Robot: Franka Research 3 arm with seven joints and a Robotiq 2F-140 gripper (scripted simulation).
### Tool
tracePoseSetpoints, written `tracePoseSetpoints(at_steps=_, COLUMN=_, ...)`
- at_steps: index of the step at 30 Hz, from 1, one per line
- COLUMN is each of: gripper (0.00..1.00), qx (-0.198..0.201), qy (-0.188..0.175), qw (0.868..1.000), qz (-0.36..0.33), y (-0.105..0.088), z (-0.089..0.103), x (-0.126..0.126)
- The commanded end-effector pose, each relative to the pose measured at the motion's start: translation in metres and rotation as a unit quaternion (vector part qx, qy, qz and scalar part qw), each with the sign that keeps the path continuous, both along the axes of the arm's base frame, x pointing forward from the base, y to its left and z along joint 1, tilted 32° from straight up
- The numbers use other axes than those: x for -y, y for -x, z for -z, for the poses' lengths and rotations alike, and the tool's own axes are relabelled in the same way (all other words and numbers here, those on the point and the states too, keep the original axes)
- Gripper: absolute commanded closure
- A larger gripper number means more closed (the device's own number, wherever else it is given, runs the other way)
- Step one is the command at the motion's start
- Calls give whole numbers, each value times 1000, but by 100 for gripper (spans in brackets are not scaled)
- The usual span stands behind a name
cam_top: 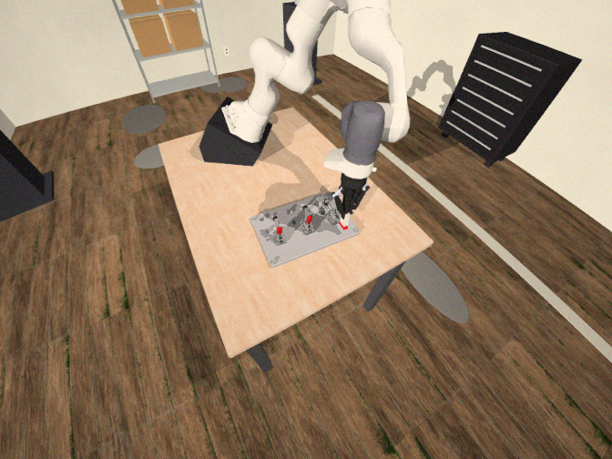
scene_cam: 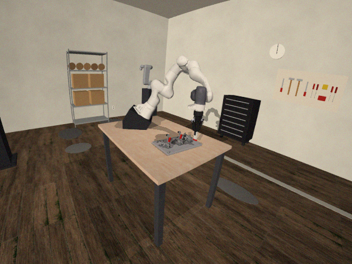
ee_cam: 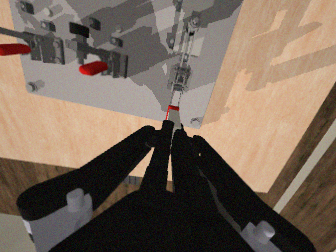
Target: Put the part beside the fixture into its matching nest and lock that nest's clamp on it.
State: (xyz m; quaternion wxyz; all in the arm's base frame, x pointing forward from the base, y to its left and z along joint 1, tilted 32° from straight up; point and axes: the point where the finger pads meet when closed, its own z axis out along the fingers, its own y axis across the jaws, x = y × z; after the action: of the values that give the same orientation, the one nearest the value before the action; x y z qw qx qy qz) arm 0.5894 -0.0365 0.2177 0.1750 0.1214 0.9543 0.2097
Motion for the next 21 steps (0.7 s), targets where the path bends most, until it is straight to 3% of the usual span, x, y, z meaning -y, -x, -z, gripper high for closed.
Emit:
tracePoseSetpoints(at_steps=1, gripper=100, qx=0, qy=-1, qw=1000, qz=-1, y=3, z=-5, x=1)
tracePoseSetpoints(at_steps=21, gripper=100, qx=0, qy=-1, qw=1000, qz=-1, y=24, z=-51, x=21)
